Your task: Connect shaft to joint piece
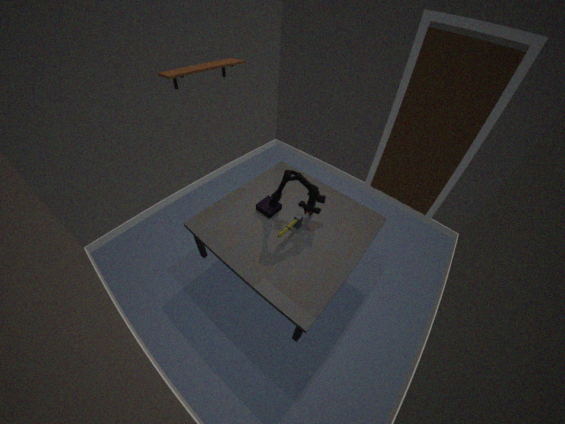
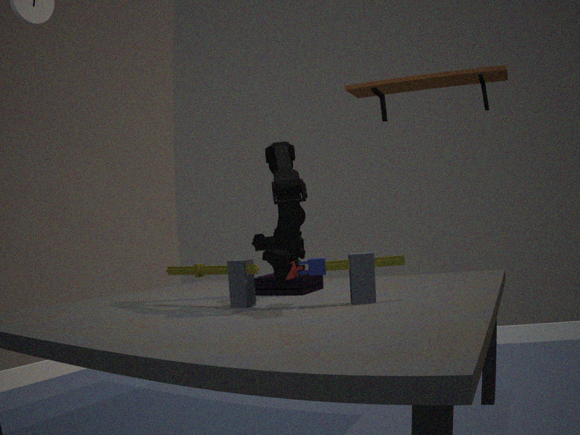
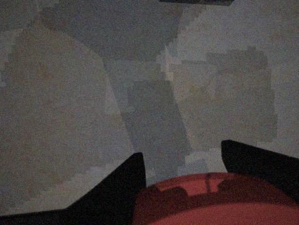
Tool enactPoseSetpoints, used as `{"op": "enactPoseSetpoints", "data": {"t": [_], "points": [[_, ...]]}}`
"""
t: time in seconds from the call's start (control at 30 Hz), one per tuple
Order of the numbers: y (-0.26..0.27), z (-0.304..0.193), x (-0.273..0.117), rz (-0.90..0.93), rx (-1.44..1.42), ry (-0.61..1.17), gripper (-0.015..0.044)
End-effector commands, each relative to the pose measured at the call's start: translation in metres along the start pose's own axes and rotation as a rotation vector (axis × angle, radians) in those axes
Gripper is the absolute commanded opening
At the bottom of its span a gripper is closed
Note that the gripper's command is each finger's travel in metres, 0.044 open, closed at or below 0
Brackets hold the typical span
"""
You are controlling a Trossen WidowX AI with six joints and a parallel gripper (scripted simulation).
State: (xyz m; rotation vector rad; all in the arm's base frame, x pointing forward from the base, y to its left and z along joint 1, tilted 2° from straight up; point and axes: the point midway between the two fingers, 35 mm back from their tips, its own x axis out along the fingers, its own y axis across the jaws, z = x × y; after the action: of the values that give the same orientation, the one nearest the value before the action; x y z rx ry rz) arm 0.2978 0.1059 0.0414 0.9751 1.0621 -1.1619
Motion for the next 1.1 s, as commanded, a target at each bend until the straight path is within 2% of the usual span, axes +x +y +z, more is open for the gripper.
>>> {"op": "enactPoseSetpoints", "data": {"t": [0.0, 0.33, 0.5, 0.6, 0.97, 1.07], "points": [[-0.0001, 0.0001, -0.0001, 0.000, 0.002, -0.002, 0.0000], [0.0000, 0.0000, 0.0000, 0.000, 0.000, 0.000, 0.0000], [0.0000, 0.0000, 0.0000, 0.000, 0.000, 0.000, 0.0131], [0.0000, 0.0000, 0.0000, 0.000, 0.000, 0.000, 0.0147], [0.0000, 0.0000, 0.0000, 0.000, 0.000, 0.000, 0.0436], [0.0000, 0.0000, 0.0000, 0.000, 0.000, 0.000, 0.0440]]}}
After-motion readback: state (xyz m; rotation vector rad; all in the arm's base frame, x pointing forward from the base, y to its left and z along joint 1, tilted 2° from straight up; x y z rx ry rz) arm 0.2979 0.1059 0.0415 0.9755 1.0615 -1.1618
